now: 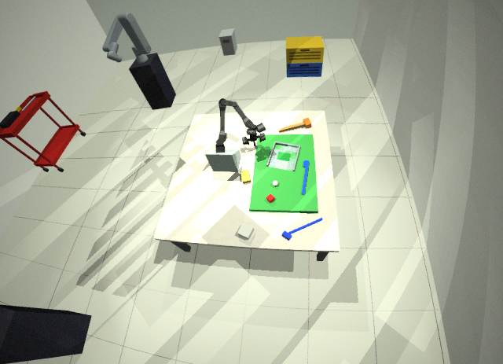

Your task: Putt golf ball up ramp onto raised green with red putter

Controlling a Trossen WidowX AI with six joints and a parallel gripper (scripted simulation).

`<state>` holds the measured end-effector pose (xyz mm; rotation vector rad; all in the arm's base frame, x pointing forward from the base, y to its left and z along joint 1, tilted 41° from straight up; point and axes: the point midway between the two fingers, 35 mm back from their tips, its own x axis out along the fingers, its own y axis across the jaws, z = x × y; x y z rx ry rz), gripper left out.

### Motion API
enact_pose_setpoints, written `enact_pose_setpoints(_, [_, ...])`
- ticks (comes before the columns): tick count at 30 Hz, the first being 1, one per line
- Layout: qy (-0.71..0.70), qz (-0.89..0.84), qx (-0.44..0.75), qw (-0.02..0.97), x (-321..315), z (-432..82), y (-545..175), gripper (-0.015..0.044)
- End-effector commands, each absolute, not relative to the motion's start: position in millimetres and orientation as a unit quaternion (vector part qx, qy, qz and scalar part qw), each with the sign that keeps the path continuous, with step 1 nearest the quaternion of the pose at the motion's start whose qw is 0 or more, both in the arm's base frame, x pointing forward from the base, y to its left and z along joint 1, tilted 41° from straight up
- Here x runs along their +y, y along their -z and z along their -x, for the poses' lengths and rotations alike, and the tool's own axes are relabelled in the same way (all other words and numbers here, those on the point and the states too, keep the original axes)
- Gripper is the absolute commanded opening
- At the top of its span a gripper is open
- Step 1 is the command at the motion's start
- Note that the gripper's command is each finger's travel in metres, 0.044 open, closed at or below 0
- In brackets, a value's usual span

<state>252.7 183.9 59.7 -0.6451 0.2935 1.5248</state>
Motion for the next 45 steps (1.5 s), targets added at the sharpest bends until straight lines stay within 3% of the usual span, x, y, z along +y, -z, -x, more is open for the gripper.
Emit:
enact_pose_setpoints(1, [-0.676,0.283,0.136,0.666,187,-251,-53,0.0440])
enact_pose_setpoints(15, [-0.676,0.283,0.136,0.667,197,-252,-42,0.0440])
enact_pose_setpoints(30, [-0.677,0.285,0.131,0.666,197,-254,-45,0.0046])
enact_pose_setpoints(37, [-0.677,0.285,0.131,0.666,197,-254,-45,0.0000])
enact_pose_setpoints(45, [-0.676,0.288,0.134,0.664,179,-256,-61,0.0000])
